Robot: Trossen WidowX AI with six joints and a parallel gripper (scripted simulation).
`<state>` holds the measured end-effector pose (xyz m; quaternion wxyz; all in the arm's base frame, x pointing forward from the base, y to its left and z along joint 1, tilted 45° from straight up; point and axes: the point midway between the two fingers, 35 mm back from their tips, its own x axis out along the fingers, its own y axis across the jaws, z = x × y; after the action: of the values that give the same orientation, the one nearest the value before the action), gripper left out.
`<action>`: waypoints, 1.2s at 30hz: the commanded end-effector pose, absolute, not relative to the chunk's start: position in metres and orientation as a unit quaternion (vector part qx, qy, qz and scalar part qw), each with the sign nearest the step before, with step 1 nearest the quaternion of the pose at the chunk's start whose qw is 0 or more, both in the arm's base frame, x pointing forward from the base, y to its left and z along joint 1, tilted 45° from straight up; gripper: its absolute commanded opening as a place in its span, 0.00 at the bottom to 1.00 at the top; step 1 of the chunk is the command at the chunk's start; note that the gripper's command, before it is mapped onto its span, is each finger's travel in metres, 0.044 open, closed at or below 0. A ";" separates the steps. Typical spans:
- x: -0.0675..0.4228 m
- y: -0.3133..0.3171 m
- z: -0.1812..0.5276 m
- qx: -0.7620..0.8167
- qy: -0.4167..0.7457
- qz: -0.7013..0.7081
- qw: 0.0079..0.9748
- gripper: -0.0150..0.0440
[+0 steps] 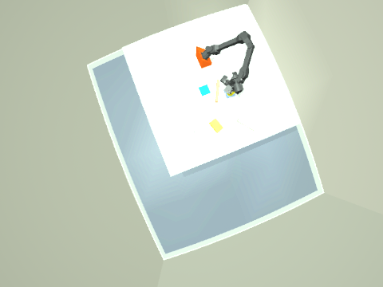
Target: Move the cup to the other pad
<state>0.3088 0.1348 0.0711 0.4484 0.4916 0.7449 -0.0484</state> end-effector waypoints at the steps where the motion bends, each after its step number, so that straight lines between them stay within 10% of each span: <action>1: 0.308 0.139 0.067 0.494 0.745 -0.049 0.446 0.54; 36: 0.305 0.150 0.056 0.492 0.746 -0.048 0.447 0.29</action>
<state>0.3044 0.1500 0.0562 0.4471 0.4916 0.7457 -0.0478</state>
